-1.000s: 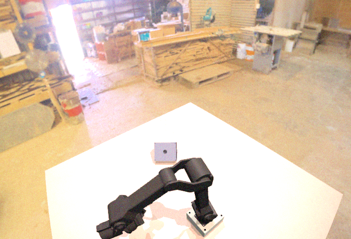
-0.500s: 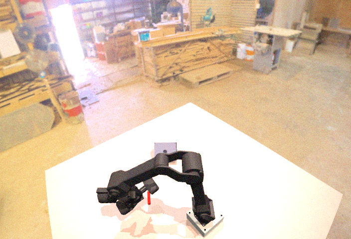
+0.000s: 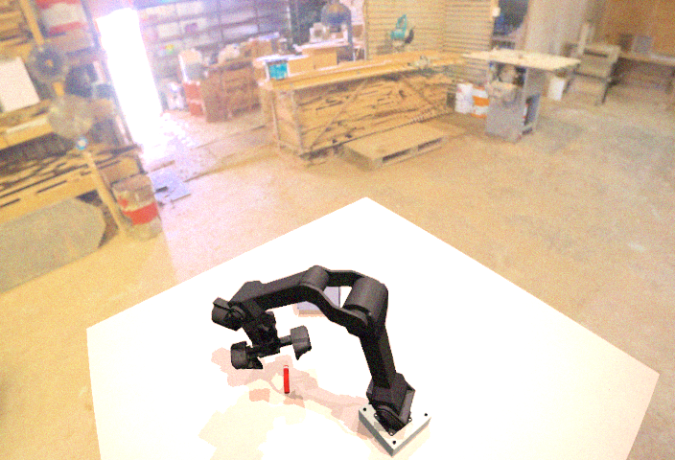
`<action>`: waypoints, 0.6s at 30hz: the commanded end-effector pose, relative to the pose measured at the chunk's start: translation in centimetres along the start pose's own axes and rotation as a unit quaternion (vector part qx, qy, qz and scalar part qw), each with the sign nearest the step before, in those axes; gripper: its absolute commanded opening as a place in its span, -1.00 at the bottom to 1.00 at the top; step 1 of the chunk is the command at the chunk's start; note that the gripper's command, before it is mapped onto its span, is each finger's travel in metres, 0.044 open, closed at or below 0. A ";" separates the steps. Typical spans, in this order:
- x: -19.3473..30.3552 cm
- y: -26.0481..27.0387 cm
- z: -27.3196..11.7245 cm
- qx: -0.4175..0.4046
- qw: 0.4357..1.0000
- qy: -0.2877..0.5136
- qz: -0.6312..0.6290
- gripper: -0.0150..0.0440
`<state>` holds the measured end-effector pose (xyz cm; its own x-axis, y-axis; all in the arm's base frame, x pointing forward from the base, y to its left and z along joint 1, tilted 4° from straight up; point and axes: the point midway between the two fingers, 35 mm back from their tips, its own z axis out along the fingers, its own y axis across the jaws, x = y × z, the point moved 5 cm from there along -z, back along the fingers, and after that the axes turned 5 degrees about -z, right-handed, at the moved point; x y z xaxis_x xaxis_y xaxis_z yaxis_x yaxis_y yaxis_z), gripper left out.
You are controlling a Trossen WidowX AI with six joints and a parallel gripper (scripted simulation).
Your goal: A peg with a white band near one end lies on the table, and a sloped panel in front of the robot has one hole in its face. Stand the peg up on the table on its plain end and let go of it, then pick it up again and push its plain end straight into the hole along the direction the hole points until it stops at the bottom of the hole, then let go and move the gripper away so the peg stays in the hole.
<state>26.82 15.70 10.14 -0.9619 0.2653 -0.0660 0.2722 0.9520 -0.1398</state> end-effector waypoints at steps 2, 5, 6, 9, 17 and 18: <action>-2.5 -1.2 0.7 -0.040 0.998 0.029 0.048 1.00; -2.9 -1.5 0.8 -0.046 0.997 0.032 0.055 1.00; -2.9 -1.4 0.8 -0.046 0.997 0.032 0.055 1.00; -2.9 -1.4 1.0 -0.046 0.997 0.032 0.055 1.00; -2.9 -1.2 2.3 -0.046 0.997 0.032 0.055 1.00; -2.9 -1.2 2.5 -0.046 0.997 0.032 0.055 1.00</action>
<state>29.43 13.46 8.75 -0.9257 0.3776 -0.0209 0.3781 0.9249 -0.0390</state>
